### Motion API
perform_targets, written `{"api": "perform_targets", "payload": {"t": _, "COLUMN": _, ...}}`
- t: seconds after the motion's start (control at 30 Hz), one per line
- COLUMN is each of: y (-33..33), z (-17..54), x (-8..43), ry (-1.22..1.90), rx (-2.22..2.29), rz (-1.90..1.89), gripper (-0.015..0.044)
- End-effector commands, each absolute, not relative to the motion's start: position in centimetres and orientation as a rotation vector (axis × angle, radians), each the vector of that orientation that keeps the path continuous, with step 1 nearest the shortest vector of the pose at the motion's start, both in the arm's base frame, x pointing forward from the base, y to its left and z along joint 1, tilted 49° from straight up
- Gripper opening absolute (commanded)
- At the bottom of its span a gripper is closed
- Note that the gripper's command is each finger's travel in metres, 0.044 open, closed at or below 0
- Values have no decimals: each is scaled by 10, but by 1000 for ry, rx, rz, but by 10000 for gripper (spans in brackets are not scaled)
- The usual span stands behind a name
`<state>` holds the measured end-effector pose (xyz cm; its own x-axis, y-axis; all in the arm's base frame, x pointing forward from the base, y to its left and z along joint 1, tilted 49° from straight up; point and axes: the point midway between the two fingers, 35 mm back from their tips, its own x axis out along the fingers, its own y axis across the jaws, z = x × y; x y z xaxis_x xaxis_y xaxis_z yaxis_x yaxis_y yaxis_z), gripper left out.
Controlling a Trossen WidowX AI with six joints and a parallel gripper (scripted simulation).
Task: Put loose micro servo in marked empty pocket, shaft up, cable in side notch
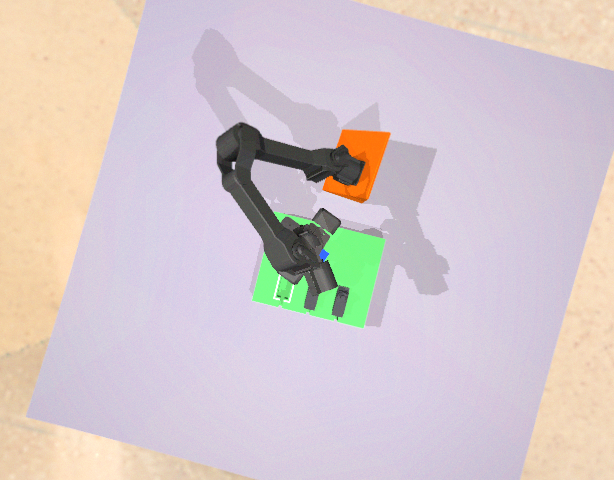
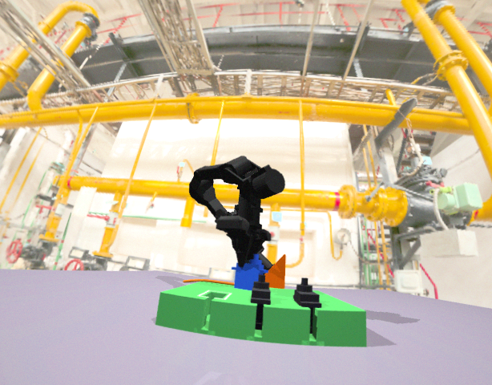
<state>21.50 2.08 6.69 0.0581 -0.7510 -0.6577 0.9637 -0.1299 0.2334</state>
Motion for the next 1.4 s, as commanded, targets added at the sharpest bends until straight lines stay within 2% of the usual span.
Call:
{"api": "perform_targets", "payload": {"t": 0.0, "y": 20, "z": 66, "x": 214, "ry": 355, "rx": 772, "rz": -1522, "gripper": 118}}
{"api": "perform_targets", "payload": {"t": 0.1, "y": 20, "z": 66, "x": 214, "ry": 355, "rx": 772, "rz": -1522, "gripper": 98}}
{"api": "perform_targets", "payload": {"t": 0.23, "y": 25, "z": 71, "x": 214, "ry": 356, "rx": 772, "rz": -1522, "gripper": 0}}
{"api": "perform_targets", "payload": {"t": 0.9, "y": 36, "z": 93, "x": 203, "ry": 356, "rx": 771, "rz": -1523, "gripper": 0}}
{"api": "perform_targets", "payload": {"t": 1.37, "y": 48, "z": 81, "x": 239, "ry": 356, "rx": 773, "rz": -1522, "gripper": 0}}
